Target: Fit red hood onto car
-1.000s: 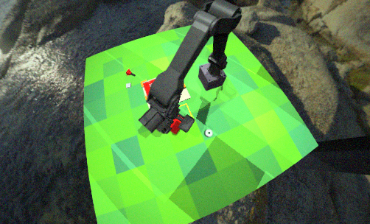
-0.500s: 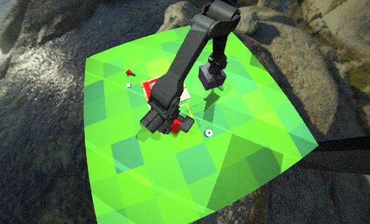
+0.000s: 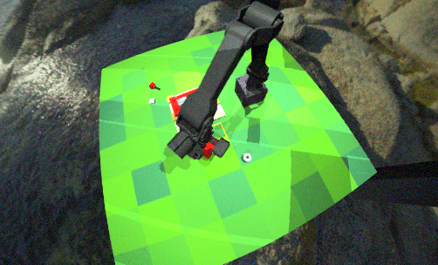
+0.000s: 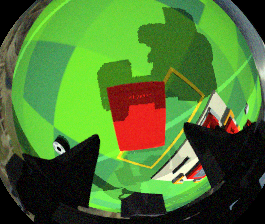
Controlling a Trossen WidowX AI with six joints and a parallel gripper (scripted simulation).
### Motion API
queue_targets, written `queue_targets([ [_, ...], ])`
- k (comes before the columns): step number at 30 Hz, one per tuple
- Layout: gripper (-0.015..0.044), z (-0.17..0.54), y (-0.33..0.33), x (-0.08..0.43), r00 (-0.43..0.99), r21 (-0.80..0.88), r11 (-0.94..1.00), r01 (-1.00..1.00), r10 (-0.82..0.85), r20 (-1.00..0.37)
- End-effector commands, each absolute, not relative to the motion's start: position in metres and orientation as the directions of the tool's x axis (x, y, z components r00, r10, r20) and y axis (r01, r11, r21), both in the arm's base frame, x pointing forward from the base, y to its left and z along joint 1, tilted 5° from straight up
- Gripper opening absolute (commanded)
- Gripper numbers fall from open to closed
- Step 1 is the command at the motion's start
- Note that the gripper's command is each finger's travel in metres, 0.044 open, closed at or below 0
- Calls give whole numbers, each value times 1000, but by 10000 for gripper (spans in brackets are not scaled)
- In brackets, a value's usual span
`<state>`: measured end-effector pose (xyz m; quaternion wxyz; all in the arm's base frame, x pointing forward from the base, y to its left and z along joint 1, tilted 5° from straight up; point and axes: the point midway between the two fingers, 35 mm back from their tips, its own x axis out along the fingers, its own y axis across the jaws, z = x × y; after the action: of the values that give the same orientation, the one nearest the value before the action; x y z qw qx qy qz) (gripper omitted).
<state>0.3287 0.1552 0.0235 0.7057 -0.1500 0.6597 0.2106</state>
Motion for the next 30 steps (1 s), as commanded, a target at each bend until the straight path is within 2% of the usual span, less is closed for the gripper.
queue_targets([
  [1, 440, 20, 155, 328, 38, 65, 869, -491, 96, -995],
  [30, 440, 1, 156, 328, 38, 66, 869, -491, 96, -995],
])
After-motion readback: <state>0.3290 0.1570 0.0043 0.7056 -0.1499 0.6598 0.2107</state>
